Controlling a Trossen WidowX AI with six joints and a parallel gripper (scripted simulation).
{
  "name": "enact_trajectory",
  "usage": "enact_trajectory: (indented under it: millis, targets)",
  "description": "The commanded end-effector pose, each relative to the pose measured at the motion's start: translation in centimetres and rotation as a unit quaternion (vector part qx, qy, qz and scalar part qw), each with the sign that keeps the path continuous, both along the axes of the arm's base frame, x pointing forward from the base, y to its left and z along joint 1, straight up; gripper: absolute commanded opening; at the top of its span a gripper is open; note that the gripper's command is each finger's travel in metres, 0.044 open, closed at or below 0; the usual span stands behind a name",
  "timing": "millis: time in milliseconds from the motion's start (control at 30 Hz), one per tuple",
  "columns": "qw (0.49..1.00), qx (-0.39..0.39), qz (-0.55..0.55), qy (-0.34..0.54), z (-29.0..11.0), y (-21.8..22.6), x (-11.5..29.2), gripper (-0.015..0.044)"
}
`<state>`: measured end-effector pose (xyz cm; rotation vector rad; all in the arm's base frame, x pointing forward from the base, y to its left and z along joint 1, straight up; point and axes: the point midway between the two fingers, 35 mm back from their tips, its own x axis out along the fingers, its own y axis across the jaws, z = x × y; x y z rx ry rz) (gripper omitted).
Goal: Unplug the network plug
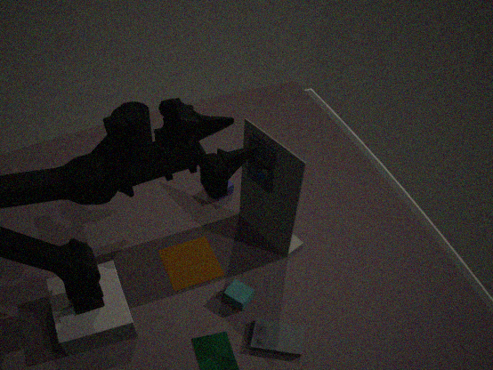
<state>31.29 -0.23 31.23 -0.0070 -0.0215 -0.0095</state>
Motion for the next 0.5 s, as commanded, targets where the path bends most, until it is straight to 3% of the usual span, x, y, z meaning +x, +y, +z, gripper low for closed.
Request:
enact_trajectory:
  millis: [0,267,467]
  targets:
    - [1.0,0.003,0.001,0.0,-0.1,0.0,0.0,0.0374]
    - [0.991,0.127,0.044,0.004,-2.8,-0.1,1.4,0.0164]
    - [0.971,0.227,0.078,0.015,-5.1,-0.3,1.9,0.0156]
